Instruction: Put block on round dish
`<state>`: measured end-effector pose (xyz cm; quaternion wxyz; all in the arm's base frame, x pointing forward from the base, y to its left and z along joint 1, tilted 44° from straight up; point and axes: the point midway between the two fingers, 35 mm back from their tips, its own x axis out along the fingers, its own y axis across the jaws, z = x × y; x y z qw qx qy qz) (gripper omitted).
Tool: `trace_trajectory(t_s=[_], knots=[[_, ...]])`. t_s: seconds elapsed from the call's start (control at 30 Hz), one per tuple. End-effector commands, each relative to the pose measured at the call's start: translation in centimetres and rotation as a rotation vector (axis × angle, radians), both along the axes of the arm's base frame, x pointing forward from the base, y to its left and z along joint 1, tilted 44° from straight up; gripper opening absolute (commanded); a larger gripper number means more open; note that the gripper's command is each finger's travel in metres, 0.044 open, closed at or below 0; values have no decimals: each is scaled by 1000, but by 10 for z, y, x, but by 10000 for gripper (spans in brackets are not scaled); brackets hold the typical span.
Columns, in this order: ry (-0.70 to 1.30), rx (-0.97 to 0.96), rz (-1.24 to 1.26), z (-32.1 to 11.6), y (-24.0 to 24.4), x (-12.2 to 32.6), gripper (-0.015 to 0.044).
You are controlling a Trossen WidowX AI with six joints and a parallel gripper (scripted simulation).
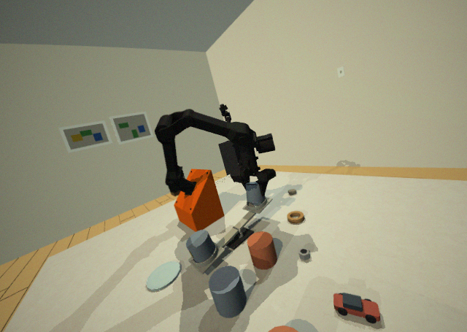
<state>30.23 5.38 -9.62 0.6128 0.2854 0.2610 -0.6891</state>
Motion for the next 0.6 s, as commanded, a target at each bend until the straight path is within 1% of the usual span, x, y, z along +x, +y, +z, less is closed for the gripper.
trace_trajectory(t_s=[0.0, 0.57], knots=[[-25, 33, 5, 5, 15, 6, 0], [-25, 33, 5, 22, 30, 6, 0]])
